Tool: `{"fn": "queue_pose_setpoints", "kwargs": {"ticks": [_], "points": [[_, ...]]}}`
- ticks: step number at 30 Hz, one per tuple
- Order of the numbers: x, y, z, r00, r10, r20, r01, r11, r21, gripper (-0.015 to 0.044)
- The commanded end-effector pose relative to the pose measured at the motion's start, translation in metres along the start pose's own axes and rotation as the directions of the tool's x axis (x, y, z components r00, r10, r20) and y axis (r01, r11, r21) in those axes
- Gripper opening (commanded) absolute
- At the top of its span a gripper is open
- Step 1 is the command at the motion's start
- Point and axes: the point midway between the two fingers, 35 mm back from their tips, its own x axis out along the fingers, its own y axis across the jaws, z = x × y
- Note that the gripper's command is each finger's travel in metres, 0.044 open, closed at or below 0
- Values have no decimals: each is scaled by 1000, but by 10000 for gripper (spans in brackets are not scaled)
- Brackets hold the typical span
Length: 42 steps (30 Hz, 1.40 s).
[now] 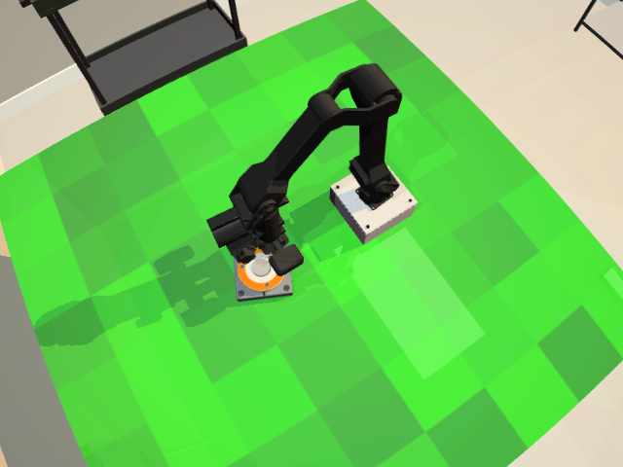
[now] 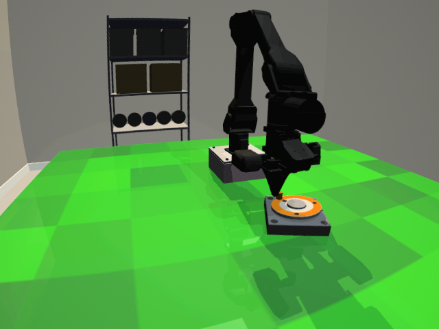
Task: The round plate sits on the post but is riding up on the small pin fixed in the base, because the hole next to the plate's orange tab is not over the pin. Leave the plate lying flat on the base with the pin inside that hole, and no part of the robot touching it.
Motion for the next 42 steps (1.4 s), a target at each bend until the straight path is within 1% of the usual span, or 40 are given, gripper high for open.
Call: {"fn": "queue_pose_setpoints", "kwargs": {"ticks": [1,24,42], "points": [[1,6,-3,1000,8,-7,-8,1000,3,0],[1,28,-9,1000,11,-7,-11,1000,3,0],[0,49,-4,1000,13,-7,-13,1000,3,0]]}}
